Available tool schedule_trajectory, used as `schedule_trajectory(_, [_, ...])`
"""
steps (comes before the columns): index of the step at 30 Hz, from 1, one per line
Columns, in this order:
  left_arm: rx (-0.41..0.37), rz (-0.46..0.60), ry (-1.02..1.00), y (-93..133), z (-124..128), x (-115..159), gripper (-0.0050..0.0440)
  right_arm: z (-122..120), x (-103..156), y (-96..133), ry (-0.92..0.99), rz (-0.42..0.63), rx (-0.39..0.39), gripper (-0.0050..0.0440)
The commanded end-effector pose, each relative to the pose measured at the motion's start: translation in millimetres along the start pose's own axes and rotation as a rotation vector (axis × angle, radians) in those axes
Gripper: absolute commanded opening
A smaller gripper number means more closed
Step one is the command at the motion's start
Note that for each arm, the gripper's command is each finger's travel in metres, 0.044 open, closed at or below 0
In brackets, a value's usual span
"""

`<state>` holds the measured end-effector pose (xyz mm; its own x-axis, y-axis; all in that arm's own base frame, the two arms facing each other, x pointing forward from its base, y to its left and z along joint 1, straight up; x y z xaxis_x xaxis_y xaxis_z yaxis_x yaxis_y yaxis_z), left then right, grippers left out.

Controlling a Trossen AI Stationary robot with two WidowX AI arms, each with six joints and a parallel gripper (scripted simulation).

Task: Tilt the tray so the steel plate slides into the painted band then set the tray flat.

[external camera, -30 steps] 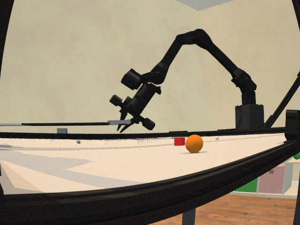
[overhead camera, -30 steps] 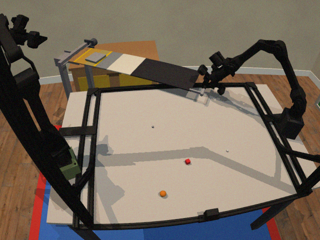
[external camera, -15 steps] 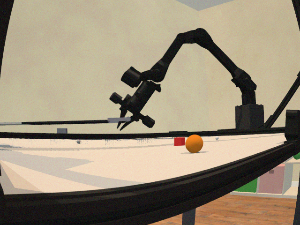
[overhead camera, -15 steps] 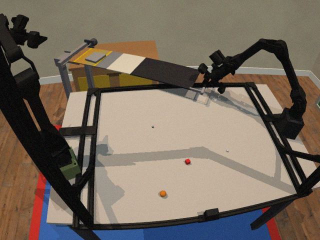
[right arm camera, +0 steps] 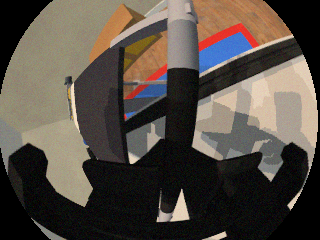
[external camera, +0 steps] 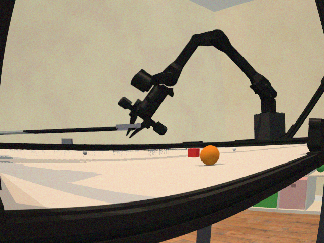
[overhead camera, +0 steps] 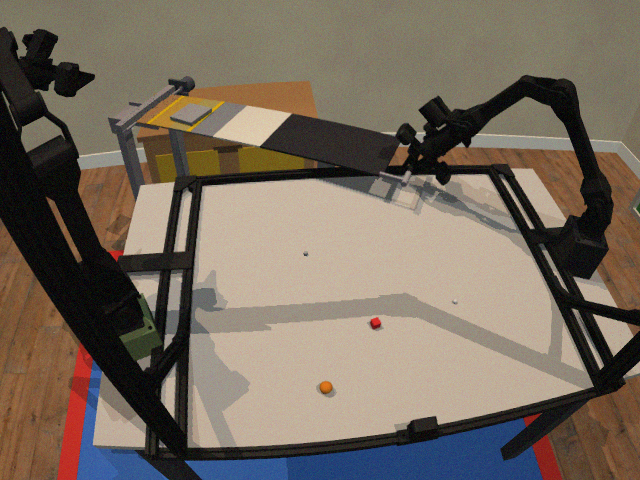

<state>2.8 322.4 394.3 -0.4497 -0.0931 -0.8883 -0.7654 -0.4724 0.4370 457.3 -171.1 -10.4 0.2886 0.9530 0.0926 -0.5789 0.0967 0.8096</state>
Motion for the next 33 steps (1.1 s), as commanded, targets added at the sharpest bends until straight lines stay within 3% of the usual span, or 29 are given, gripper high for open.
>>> schedule_trajectory(1, [0.002,-0.001,-0.001,-0.1,-0.2,0.1,0.044,1.3,-0.9,7.7,-0.001,-0.003,0.009,0.0])
schedule_trajectory(33, [0.002,-0.001,-0.001,-0.1,-0.2,0.1,0.044,15.0,1.3,25.3,-0.001,-0.001,-0.003,0.0])
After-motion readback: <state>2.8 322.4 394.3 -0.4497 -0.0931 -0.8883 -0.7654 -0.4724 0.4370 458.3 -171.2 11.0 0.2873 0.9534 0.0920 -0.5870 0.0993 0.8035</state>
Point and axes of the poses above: on each arm, the point midway between the two fingers, 35 mm back from their tips, its own y axis back along the fingers, its own z axis across the jaws, x = y × z, the point moved 4 cm from there along y, back along the fingers, and after that the axes turned 9 degrees about -y, right-handed, at the moved point
